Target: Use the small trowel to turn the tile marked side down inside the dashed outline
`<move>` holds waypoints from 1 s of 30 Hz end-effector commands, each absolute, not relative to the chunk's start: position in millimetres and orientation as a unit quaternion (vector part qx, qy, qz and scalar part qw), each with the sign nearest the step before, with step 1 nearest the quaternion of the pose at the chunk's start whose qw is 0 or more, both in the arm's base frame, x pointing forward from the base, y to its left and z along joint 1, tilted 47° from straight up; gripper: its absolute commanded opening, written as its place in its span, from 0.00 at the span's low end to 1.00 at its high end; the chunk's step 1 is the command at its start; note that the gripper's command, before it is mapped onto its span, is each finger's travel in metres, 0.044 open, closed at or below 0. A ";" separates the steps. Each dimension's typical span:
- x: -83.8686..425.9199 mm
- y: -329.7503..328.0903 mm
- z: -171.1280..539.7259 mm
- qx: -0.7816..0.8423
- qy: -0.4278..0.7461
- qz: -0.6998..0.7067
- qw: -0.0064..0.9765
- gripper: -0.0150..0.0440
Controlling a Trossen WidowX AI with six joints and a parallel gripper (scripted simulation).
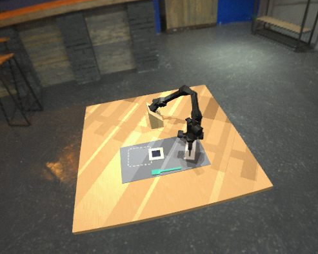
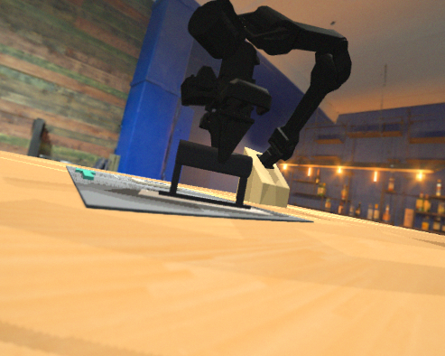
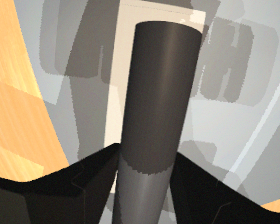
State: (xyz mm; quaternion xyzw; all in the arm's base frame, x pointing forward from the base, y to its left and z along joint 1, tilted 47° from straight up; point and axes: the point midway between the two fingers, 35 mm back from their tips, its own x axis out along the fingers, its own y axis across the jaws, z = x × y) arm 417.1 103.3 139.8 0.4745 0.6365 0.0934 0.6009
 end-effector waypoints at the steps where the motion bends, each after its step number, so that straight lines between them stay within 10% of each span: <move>1: 416.3 104.1 139.0 0.514 0.643 0.050 0.565 0.47; 30: 416.3 104.0 138.9 0.704 0.605 -0.224 0.298 0.47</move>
